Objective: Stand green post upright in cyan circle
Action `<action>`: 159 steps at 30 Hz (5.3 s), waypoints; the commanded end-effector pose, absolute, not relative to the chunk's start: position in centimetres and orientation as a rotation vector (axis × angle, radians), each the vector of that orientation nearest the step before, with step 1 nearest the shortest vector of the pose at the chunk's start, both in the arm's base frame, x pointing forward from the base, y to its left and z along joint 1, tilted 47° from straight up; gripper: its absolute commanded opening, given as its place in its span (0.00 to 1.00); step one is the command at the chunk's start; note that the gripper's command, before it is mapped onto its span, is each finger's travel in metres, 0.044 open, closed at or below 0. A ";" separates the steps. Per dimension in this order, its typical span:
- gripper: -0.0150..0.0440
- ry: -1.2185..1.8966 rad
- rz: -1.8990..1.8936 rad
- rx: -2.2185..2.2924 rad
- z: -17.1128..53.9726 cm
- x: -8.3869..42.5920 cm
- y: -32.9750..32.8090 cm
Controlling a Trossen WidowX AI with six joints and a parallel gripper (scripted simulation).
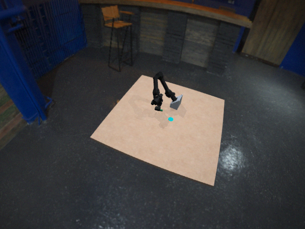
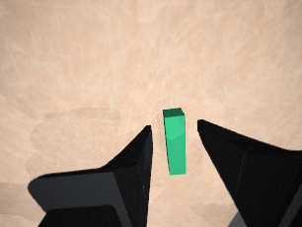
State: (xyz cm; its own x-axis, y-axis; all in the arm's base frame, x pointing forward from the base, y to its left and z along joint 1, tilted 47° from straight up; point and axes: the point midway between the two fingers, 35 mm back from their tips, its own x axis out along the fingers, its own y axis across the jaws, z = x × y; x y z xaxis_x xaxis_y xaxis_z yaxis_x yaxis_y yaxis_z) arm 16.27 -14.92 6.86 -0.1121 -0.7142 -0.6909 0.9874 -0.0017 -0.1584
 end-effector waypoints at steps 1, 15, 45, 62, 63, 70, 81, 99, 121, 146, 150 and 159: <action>0.47 0.720 -1.538 0.485 6.9 16.2 -15.1; 0.29 0.728 -1.530 0.496 7.7 16.8 -13.9; 0.29 0.732 -1.534 0.494 14.0 17.6 -7.3; 0.29 1.007 -1.339 0.198 13.6 19.5 -4.8; 0.29 1.032 -1.318 0.170 13.5 19.7 -4.6; 0.29 1.196 -1.164 -0.025 12.5 20.9 -3.3; 0.29 1.421 -0.892 -0.334 10.6 22.6 -1.1; 0.29 1.696 -0.378 -0.835 7.1 24.5 2.8; 0.29 1.867 0.325 -1.412 2.7 25.7 6.9; 0.29 1.877 0.447 -1.271 2.0 24.9 6.1; 0.29 1.875 0.471 -1.242 1.8 24.8 5.9; 0.29 1.865 0.523 -1.179 1.6 24.5 5.6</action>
